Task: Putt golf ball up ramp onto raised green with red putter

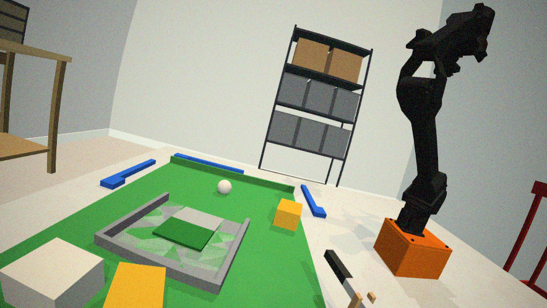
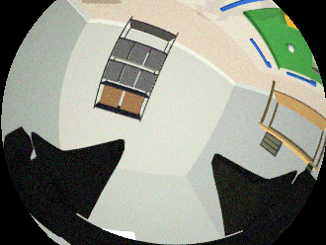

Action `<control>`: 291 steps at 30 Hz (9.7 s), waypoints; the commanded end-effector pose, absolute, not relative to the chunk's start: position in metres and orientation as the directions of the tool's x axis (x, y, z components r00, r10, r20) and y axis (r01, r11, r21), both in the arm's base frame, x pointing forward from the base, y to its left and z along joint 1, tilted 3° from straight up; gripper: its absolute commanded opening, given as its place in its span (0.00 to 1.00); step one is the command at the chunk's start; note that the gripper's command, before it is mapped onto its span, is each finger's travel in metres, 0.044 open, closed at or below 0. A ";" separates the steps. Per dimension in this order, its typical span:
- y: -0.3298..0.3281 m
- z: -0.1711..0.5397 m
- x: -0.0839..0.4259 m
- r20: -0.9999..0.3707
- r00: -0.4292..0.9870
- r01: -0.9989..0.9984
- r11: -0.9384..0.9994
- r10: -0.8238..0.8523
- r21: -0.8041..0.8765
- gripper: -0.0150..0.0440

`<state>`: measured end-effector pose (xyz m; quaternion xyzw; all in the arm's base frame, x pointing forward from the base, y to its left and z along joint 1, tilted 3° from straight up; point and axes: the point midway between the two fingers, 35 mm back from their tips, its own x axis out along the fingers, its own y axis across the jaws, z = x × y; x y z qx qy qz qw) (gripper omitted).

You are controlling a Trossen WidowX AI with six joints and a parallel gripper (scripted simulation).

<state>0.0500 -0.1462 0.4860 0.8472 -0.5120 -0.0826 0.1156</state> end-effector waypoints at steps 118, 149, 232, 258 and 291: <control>0.184 -0.023 0.219 -0.957 -0.098 -0.958 -0.286 0.274 0.016 0.87; 0.185 0.050 0.225 -0.957 -0.099 -0.958 -0.286 0.274 0.017 0.25; -0.205 0.069 0.285 -1.000 -0.018 -0.015 1.000 -0.007 -0.007 0.25; -0.205 0.018 0.283 -1.000 -0.018 -0.015 1.000 -0.007 -0.007 0.25; -0.156 0.017 0.291 -1.000 -0.017 -0.013 1.000 -0.004 -0.004 0.25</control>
